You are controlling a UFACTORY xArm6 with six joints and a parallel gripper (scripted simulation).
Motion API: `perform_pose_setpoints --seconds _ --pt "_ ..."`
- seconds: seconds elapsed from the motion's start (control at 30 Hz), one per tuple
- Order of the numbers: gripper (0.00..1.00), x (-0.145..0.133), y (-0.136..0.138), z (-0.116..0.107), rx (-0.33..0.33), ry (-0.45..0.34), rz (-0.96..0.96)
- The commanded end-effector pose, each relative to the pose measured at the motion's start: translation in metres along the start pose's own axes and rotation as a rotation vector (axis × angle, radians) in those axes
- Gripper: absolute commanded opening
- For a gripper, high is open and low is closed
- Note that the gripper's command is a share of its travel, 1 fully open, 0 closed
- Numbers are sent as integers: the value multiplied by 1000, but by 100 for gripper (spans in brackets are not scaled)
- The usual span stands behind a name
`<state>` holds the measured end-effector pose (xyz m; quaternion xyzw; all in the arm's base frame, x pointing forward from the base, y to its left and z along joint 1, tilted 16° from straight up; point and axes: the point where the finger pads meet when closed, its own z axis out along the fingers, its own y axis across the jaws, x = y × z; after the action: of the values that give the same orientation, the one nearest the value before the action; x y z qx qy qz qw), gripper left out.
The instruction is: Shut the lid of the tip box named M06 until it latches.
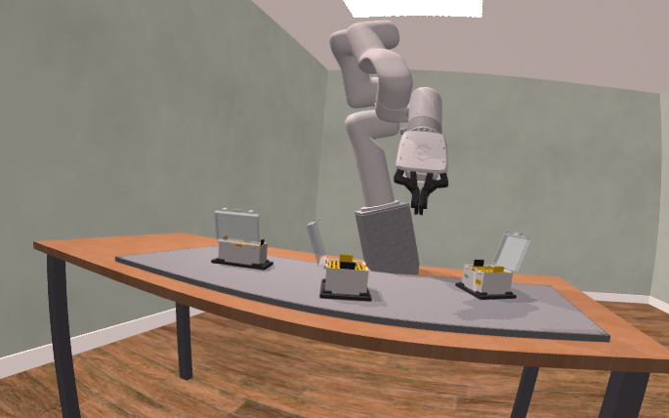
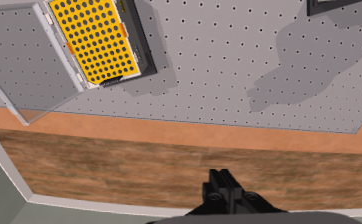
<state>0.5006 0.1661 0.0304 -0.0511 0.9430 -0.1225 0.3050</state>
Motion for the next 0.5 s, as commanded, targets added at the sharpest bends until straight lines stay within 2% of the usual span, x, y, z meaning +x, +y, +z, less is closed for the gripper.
perform_pose_setpoints --seconds 0.0,0.27,0.47 --pt "0 -2 0 -1 -1 -3 1" --pt "0 0 -39 -4 132 -3 232" --pt "0 1 -69 -7 141 -3 248"
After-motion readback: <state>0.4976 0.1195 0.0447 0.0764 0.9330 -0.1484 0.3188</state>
